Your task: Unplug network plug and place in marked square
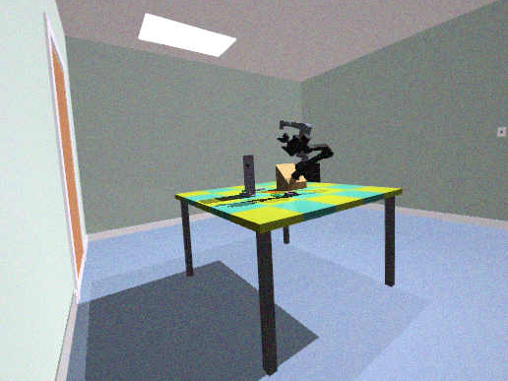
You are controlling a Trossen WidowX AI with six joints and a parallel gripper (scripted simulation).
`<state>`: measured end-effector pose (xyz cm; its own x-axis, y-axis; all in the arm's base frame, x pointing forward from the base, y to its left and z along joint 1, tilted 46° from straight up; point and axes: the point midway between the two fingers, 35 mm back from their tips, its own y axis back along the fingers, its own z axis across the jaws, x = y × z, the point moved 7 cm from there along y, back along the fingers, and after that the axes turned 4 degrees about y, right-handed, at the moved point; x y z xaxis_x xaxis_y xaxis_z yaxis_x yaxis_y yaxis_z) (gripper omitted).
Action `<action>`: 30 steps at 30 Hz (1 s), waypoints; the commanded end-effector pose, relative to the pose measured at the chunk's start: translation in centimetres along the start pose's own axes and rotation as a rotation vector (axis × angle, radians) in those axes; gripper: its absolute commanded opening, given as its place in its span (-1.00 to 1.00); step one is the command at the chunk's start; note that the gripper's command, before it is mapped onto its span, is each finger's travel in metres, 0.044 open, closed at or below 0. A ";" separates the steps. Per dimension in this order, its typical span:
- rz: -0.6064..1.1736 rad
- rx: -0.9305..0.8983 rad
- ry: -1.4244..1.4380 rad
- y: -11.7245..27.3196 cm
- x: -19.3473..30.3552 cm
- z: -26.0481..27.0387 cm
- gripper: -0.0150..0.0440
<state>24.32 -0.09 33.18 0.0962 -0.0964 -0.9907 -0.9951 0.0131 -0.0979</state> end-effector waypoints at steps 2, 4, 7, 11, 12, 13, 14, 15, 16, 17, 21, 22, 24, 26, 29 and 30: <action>0.006 0.001 0.015 -0.2 0.5 0.0 0.69; 0.023 0.004 0.056 -0.8 1.8 -0.1 0.51; 0.052 0.008 0.123 -1.5 4.1 -0.3 0.24; 0.091 0.009 0.211 -2.0 7.1 -0.6 0.04; 0.101 0.009 0.233 -2.1 7.8 -0.7 0.04; 0.111 0.009 0.254 -2.2 8.6 -0.8 0.04; 0.121 0.008 0.276 -2.2 9.3 -0.9 0.04; 0.131 0.007 0.297 -2.2 10.1 -1.0 0.04; 0.141 0.006 0.319 -2.2 10.8 -1.0 0.04; 0.151 0.005 0.340 -2.1 11.5 -1.1 0.04; 0.191 -0.002 0.424 -1.7 14.3 -1.4 0.04; 0.200 -0.004 0.444 -1.5 15.0 -1.5 0.04; 0.220 -0.009 0.485 -1.1 16.3 -1.6 0.04; 0.240 -0.015 0.526 -0.6 17.5 -1.7 0.04; 0.270 -0.026 0.586 0.2 19.3 -1.9 0.04; 0.280 -0.030 0.606 0.6 19.8 -1.9 0.04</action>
<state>26.73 -3.54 16.25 -0.1497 -0.5750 -0.8044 -0.9887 0.0847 0.1234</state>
